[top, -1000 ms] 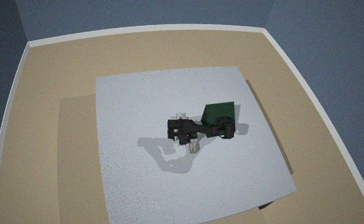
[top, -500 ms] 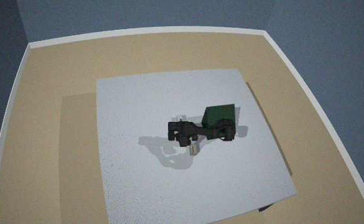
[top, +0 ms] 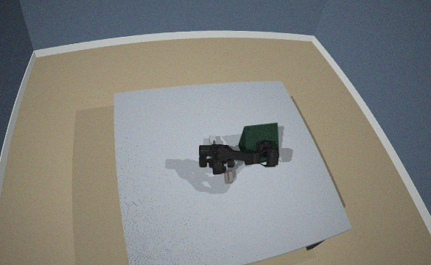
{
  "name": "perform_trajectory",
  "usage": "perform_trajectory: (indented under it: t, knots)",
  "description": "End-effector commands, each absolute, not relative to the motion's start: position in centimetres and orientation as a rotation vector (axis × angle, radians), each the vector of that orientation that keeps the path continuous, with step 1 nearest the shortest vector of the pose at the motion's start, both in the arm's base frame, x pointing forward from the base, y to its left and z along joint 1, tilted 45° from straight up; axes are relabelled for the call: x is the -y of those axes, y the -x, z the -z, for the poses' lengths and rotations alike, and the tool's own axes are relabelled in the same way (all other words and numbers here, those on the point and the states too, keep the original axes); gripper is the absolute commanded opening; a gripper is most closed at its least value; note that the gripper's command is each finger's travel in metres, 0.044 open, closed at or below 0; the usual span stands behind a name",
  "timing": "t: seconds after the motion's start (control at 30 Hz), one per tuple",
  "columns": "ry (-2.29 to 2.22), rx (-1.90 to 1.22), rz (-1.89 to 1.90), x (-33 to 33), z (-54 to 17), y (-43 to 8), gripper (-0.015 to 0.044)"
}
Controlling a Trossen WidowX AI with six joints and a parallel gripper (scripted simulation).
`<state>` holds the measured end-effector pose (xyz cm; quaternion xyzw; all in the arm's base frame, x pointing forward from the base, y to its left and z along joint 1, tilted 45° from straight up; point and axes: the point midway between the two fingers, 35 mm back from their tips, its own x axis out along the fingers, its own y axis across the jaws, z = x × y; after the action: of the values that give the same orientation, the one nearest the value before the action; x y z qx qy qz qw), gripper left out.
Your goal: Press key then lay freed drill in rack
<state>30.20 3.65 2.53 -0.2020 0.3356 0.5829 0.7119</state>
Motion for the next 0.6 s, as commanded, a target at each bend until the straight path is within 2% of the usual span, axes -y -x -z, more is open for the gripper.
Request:
perform_trajectory:
  t: [0.0,0.57]
  knots:
    - [0.445,-0.742,-1.293,-4.0,-3.0,-30.3,0.0000]
    - [0.444,-0.741,-1.293,-5.5,-4.9,-30.9,0.0000]
